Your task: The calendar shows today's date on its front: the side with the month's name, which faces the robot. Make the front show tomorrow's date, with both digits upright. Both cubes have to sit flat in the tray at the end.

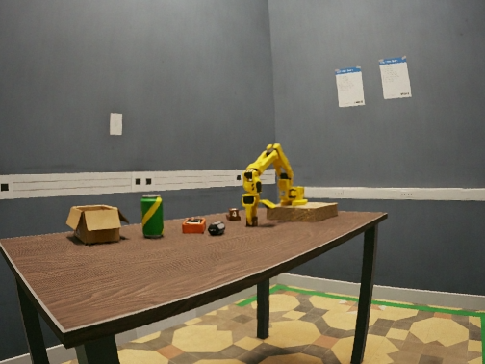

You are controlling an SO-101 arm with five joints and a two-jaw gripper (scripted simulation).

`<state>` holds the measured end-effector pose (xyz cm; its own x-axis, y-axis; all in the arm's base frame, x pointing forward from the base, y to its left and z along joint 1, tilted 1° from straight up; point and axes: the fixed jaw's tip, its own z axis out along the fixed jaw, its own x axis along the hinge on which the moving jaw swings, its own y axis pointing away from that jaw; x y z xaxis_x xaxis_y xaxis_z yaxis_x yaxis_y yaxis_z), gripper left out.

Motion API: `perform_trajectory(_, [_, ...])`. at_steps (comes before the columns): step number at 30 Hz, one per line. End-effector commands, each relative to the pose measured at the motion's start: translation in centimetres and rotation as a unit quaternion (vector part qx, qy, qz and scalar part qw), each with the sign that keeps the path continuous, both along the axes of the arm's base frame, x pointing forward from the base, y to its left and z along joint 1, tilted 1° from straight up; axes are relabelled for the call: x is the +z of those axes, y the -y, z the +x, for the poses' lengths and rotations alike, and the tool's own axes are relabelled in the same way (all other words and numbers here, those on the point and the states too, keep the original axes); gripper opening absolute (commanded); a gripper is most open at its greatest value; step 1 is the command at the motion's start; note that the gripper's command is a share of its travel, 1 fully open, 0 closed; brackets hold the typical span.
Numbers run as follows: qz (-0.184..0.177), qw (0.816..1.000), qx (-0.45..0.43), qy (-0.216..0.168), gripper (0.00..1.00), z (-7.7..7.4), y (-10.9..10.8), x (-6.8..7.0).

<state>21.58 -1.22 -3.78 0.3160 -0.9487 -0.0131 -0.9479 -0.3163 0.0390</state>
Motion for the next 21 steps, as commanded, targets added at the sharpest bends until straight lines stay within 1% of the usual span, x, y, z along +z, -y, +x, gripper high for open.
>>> perform_trajectory(1, [0.001,1.000,0.001,0.004,0.00,0.3,-0.1,0.8])
perform_trajectory(6, [0.001,1.000,0.001,0.004,0.00,0.3,-0.1,2.3])
perform_trajectory(8, [0.001,1.000,0.001,0.004,0.00,0.3,-0.1,2.3])
perform_trajectory(15, [0.001,1.000,0.001,0.004,0.00,0.1,-0.1,4.2])
perform_trajectory(21, [0.001,1.000,0.001,0.004,0.00,0.0,-0.1,4.8])
